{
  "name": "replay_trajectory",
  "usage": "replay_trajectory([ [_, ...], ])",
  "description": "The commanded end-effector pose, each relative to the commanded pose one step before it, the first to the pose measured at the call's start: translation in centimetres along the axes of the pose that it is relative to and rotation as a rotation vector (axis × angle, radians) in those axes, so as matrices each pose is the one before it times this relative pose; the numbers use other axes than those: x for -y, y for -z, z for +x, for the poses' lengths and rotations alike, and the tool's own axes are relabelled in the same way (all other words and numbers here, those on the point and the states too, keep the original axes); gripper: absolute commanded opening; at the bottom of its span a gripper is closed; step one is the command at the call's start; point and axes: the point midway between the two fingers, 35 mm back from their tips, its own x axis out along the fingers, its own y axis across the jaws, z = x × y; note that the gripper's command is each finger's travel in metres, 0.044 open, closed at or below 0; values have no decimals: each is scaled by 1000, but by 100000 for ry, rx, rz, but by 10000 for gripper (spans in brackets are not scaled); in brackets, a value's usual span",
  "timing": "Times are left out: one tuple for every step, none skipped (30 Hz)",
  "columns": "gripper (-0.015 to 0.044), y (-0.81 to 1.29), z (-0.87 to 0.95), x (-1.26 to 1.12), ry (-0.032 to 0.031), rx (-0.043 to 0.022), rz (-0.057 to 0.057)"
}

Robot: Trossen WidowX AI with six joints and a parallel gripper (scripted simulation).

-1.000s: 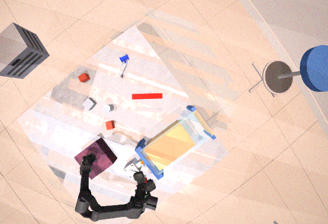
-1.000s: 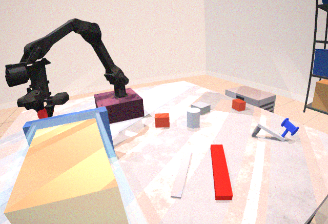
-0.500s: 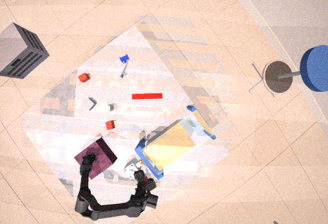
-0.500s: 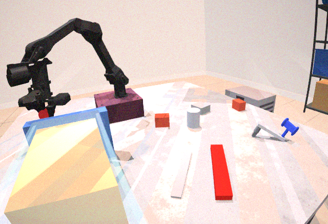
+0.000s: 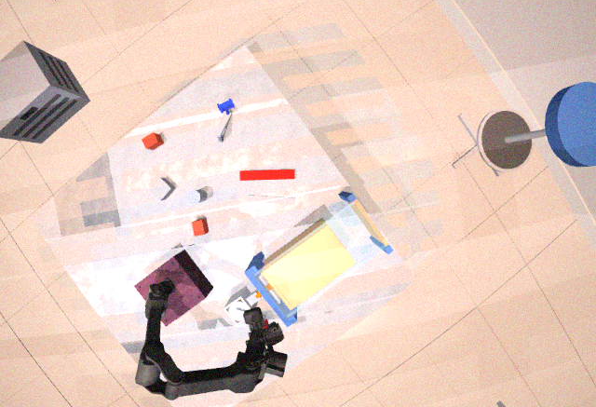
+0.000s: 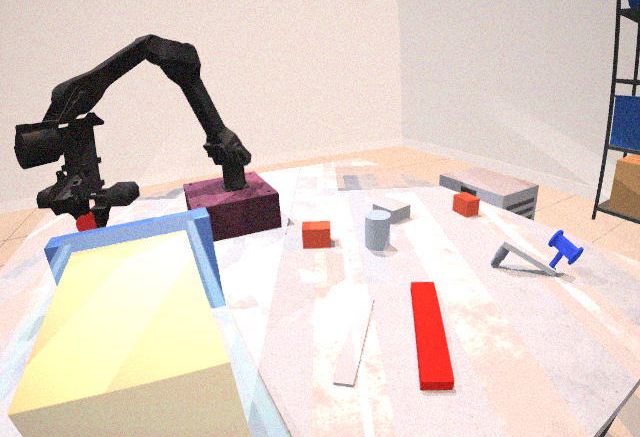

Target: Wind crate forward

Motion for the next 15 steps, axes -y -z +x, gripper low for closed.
replay_trajectory([
  [0,-889,-90,-2877,-5301,523,-4284],
  [0,0,0,0,0,0,0],
  [0,0,0,0,0,0,0],
  [0,0,0,0,0,0,0],
  [0,0,0,0,0,0,0],
  [0,0,0,0,0,0,0],
  [0,0,0,0,0,0,0],
  [0,0,0,0,0,0,0],
  [0,0,0,0,0,0,0],
  [0,-22,1,-98,-10,3,1],
  [0,-22,1,-98,-10,3,1],
  [0,0,0,0,0,0,0],
  [0,0,0,0,0,0,0],
  [0,0,0,0,0,0,0],
  [0,0,0,0,0,0,0],
])
